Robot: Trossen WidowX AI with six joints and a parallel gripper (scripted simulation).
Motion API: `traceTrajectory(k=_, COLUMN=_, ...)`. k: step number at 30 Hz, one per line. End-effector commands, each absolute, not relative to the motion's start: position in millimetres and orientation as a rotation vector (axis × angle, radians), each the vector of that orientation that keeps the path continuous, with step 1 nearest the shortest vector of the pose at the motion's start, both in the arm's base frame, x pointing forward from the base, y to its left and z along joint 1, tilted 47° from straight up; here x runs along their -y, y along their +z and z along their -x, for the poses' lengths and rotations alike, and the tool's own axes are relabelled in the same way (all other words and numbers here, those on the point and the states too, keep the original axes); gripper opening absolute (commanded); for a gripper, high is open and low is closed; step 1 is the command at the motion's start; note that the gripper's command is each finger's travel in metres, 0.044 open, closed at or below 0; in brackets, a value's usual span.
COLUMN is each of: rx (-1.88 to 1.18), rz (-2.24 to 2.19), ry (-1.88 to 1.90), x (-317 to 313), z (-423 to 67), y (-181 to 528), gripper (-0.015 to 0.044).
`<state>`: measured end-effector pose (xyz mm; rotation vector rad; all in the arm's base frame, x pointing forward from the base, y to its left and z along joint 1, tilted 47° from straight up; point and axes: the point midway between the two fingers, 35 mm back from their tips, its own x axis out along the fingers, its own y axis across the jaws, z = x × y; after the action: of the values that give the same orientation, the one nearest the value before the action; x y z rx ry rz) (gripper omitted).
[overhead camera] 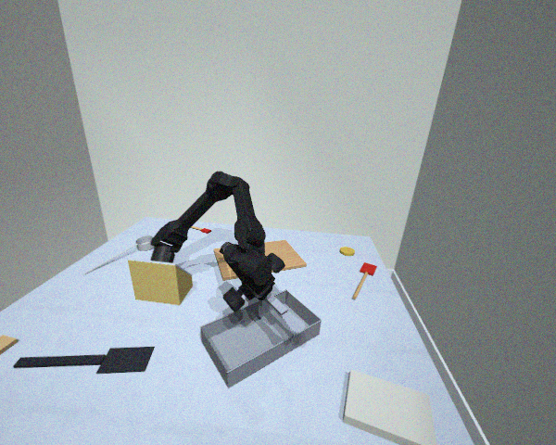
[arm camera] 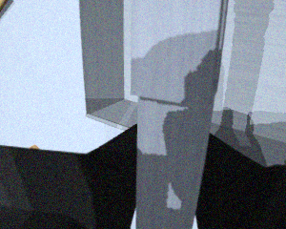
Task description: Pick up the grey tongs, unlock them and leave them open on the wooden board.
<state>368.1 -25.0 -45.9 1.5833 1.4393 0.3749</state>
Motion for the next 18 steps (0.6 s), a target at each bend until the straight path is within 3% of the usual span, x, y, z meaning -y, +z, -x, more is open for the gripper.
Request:
traceTrajectory(k=1, rx=-1.436, rz=-1.573, ry=0.379, x=28.5, z=-369.1, y=-40.1, gripper=-0.0150)
traceTrajectory(k=9, rx=-1.452, rz=-1.567, ry=0.365, x=28.1, z=-369.1, y=-40.6, gripper=-0.0150)
traceTrajectory(k=18, rx=-1.675, rz=-1.459, ry=0.110, x=24.3, z=-367.5, y=-44.8, gripper=-0.0150)
